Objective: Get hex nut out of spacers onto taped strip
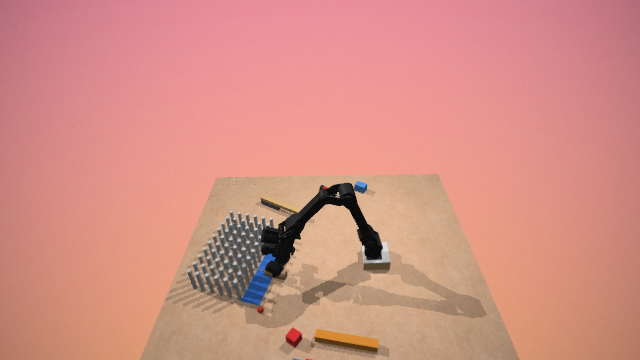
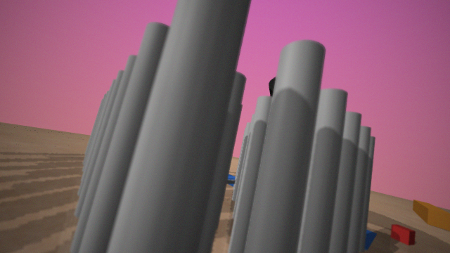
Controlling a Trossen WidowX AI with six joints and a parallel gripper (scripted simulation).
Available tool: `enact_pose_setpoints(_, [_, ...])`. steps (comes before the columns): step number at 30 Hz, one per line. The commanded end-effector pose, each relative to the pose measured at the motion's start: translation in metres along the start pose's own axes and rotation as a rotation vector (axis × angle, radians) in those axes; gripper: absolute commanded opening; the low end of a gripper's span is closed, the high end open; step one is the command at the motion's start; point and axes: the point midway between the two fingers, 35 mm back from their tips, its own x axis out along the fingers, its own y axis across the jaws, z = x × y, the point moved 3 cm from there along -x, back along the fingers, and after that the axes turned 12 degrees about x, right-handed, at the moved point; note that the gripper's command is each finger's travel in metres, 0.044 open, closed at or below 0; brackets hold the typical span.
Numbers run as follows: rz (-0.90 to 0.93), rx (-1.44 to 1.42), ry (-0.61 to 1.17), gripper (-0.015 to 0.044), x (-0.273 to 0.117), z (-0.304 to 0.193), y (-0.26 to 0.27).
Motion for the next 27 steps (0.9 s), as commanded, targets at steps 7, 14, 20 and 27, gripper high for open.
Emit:
enact_pose_setpoints(7, [0.004,-0.002,0.001,0.0,0.0,-0.004,-0.001])
enact_pose_setpoints(14, [0.003,-0.001,0.002,0.0,-0.001,-0.007,-0.002])
enact_pose_setpoints(20, [0.002,0.0,0.002,0.0,-0.002,-0.01,-0.003])
enact_pose_setpoints(27, [0.001,0.001,0.003,0.0,-0.003,-0.014,-0.004])
